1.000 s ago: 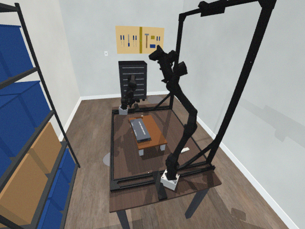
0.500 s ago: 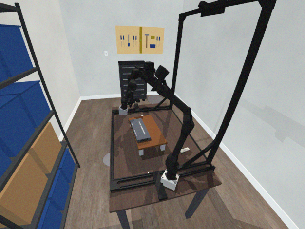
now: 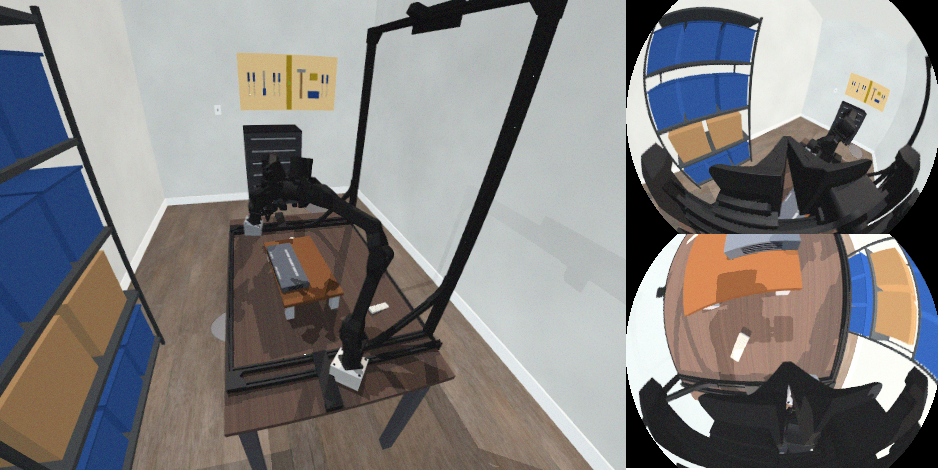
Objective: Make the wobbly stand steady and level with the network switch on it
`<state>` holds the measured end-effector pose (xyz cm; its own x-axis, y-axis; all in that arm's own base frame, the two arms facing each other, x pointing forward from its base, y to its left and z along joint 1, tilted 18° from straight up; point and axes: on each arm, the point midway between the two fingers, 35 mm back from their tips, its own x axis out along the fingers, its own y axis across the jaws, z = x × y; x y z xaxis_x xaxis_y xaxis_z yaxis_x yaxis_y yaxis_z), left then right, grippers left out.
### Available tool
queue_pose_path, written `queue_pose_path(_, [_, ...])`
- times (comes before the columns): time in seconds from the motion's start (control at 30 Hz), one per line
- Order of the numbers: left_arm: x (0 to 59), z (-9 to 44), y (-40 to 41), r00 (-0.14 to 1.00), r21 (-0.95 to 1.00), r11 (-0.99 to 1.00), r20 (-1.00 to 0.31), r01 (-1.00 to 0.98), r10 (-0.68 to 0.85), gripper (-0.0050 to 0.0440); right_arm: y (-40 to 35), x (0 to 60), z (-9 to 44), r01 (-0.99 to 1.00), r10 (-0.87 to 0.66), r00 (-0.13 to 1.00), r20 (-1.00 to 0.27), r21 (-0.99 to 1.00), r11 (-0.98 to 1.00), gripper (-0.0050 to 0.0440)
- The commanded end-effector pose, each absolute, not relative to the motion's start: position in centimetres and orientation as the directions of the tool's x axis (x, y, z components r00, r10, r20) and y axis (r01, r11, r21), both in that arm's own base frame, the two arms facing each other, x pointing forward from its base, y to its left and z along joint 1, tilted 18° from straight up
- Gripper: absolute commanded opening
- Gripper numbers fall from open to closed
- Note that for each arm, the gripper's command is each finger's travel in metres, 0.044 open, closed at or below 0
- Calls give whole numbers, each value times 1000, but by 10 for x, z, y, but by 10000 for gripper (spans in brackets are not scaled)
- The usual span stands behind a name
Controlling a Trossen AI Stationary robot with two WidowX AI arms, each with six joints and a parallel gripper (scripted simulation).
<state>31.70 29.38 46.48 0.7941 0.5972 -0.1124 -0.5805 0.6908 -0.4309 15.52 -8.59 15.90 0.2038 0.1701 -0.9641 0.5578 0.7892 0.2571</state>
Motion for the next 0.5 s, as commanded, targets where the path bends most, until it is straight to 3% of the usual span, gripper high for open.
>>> queue_pose_path(0.0, [318,454,294,792,-444,676,-150,-588,591,0,-86,155,159,558,170,204,-964,257,789,0])
queue_pose_path(0.33, [311,307,278,673,-542,401,-628,-739,391,0,-86,155,159,558,170,204,-964,257,789,0])
queue_pose_path(0.47, [311,307,278,673,-542,401,-628,-739,391,0,-86,155,159,558,170,204,-964,257,789,0])
